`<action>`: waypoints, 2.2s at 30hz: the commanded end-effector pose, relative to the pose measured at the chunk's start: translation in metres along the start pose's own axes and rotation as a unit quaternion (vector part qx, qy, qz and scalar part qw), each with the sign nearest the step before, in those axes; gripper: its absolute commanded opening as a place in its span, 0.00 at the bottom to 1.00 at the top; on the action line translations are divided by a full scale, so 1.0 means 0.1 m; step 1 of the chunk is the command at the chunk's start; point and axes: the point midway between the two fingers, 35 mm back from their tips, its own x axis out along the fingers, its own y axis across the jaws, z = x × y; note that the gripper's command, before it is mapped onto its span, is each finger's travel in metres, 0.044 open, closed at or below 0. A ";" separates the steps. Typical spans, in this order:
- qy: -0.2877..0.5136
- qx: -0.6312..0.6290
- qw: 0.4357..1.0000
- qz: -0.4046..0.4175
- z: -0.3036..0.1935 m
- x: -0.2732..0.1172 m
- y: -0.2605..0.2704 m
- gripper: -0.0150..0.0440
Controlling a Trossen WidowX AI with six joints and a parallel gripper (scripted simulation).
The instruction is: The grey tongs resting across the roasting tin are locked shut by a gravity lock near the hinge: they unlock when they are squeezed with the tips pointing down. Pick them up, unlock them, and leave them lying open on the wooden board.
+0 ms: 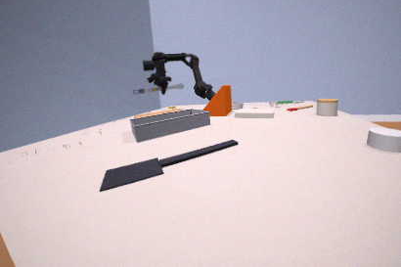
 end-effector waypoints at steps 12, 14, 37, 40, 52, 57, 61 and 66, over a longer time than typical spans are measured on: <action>0.004 0.007 1.000 0.001 0.04 0.24 0.03 0.00; 0.004 0.009 1.000 0.001 0.04 0.27 0.03 0.00; 0.004 0.022 1.000 -0.006 0.04 0.63 0.01 0.00; 0.004 0.023 1.000 -0.007 0.03 0.68 0.00 0.00; 0.002 0.028 0.999 -0.014 0.00 0.86 -0.04 0.00; 0.002 0.030 0.999 -0.018 -0.02 0.94 -0.06 0.00; 0.001 0.030 0.999 -0.019 -0.03 0.96 -0.07 0.00; 0.001 0.030 0.999 -0.019 -0.03 0.96 -0.07 0.00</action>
